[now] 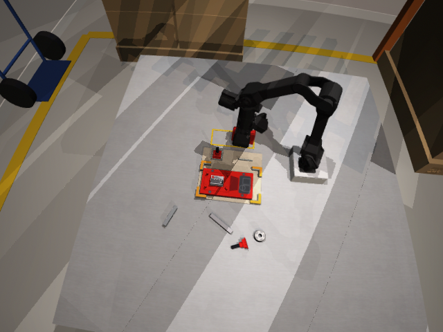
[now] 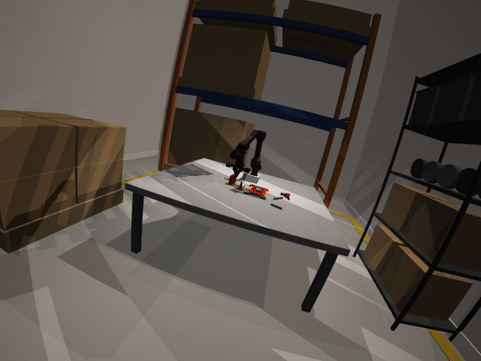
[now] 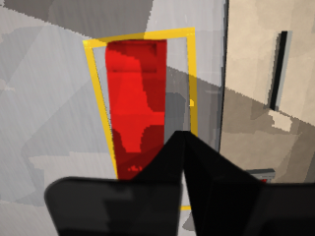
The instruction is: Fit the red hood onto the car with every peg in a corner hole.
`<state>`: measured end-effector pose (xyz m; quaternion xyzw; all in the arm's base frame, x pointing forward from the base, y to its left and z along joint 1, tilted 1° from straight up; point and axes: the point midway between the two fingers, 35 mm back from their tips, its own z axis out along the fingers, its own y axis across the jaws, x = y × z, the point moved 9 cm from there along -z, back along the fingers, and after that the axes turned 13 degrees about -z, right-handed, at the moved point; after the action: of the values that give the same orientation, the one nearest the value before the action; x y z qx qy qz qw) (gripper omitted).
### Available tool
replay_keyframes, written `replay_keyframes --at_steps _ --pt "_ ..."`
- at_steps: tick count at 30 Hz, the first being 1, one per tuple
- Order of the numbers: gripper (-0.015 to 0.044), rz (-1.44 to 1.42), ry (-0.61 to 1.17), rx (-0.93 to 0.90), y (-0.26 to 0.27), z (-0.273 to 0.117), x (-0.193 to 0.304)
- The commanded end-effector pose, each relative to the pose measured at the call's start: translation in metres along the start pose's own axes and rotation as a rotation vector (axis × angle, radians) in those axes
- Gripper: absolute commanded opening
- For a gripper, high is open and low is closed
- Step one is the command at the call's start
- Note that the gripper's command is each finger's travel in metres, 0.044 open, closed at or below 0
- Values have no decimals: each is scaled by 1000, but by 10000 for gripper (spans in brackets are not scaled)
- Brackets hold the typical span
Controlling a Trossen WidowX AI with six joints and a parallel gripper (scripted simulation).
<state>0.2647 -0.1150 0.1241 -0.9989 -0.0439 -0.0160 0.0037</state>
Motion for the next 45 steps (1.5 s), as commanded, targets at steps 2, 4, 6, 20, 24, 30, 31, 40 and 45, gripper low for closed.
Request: replay_keyframes --at_steps 2,4,6,20,24,30,31,40,45 --pt "0 -3 0 2 5 0 1" --pt "0 -3 0 2 6 0 1" --pt "0 -3 0 1 8 0 0" --pt "0 -3 0 0 18 0 -2" --pt "0 -3 0 0 21 0 -2" --pt "0 -3 0 0 26 0 -3" --pt "0 -3 0 0 27 0 -3" --pt "0 -3 0 -1 34 0 -5" --pt "0 -3 0 -1 35 -20 -4"
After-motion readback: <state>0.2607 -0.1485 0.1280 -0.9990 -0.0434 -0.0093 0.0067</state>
